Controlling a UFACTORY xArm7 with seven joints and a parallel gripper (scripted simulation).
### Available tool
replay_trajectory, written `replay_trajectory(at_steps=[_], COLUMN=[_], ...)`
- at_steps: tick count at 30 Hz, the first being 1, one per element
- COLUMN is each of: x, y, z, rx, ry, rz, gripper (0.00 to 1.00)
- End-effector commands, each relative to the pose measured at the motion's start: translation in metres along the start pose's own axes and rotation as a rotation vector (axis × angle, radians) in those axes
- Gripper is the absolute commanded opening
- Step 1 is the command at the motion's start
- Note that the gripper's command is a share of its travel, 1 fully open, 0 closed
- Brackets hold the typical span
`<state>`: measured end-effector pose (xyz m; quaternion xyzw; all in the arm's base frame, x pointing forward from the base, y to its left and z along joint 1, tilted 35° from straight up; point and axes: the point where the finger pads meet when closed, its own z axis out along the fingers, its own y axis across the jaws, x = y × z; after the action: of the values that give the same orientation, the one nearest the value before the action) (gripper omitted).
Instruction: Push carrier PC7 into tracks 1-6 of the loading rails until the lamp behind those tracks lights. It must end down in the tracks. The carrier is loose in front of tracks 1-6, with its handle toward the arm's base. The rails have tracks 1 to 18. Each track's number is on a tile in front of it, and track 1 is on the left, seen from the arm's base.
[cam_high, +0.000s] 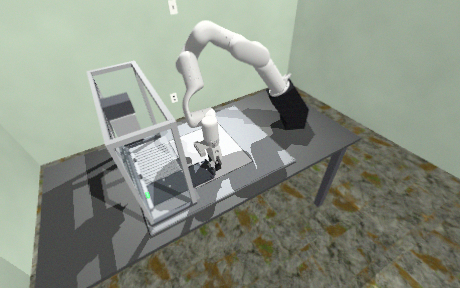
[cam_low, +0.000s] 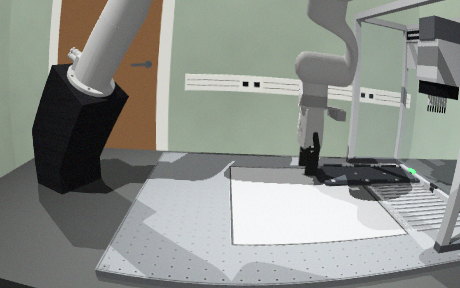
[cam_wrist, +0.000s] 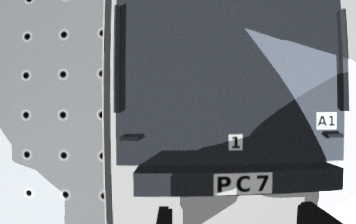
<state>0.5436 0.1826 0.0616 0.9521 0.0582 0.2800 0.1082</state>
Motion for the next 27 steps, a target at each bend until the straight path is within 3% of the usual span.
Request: replay_trajectory(at_steps=[1, 27], x=[0.001, 0.001], y=[-0.001, -0.001], z=[-0.010, -0.047], rx=[0.002, 0.002], ry=[0.003, 0.003], rz=[-0.001, -0.001], gripper=[0.82, 0.82])
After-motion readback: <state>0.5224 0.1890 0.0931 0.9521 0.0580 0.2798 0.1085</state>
